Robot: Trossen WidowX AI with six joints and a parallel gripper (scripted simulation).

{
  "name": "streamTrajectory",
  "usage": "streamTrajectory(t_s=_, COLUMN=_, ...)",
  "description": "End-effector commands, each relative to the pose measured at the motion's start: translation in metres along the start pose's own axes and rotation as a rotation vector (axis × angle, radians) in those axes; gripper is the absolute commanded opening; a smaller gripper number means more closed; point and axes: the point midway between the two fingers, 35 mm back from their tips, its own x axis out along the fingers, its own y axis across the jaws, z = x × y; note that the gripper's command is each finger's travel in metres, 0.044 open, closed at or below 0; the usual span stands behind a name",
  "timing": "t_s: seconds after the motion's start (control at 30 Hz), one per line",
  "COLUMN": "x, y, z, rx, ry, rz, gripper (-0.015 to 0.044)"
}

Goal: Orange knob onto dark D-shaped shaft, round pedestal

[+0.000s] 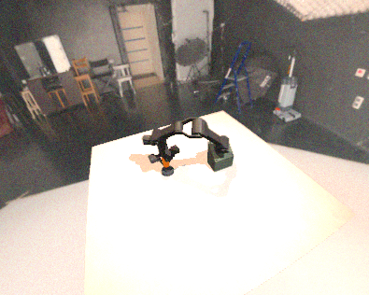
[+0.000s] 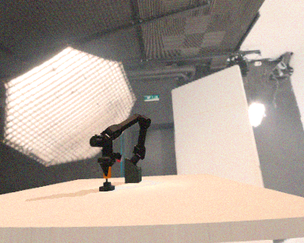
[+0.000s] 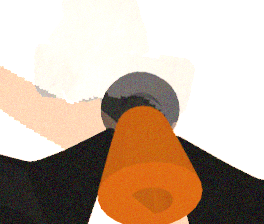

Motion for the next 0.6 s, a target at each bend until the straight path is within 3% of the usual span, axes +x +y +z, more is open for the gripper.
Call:
streamTrajectory(t_s=0.0, x=0.0001, y=-0.0033, z=0.0002, rx=0.37, ry=0.003, rz=-0.003, gripper=0.0)
streamTrajectory(t_s=0.57, x=0.003, y=-0.0049, z=-0.0019, rx=1.506, ry=0.001, rz=-0.004, gripper=0.0)
